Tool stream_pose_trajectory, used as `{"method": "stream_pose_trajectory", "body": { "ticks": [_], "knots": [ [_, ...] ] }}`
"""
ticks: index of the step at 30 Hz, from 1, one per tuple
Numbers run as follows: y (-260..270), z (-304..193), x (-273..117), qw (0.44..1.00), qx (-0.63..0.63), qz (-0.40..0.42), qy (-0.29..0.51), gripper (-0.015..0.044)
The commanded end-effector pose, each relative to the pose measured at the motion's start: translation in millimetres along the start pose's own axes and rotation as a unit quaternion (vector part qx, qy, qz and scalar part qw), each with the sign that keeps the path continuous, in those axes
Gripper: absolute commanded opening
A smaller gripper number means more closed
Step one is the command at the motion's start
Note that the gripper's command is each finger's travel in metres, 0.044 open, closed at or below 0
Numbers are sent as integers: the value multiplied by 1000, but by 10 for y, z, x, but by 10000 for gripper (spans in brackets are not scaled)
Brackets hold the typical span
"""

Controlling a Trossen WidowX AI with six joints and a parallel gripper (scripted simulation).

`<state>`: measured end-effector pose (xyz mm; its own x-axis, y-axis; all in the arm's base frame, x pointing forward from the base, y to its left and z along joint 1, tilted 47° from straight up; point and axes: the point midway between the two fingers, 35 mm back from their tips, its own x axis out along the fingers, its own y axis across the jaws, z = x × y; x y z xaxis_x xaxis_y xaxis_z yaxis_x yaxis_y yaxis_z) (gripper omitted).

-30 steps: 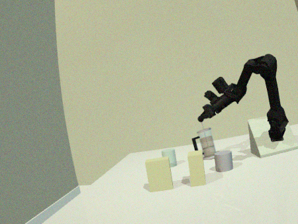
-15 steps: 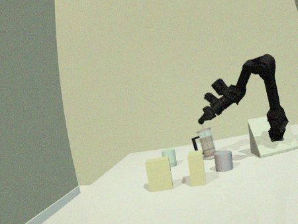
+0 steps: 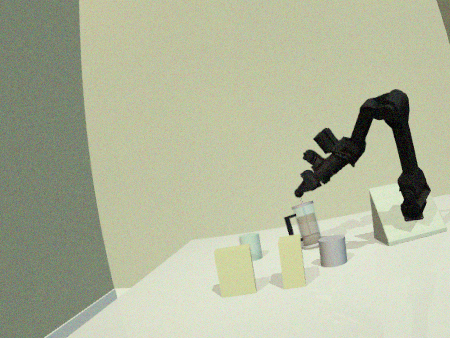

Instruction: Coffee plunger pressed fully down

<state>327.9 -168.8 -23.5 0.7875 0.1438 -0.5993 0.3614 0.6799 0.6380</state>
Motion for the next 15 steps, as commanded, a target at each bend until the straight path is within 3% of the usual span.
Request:
{"method": "stream_pose_trajectory", "body": {
  "ticks": [1,15],
  "knots": [
    [3,-105,49,1000,9,2,18,124],
    [-5,-96,56,1000,9,2,17,124]
  ]
}}
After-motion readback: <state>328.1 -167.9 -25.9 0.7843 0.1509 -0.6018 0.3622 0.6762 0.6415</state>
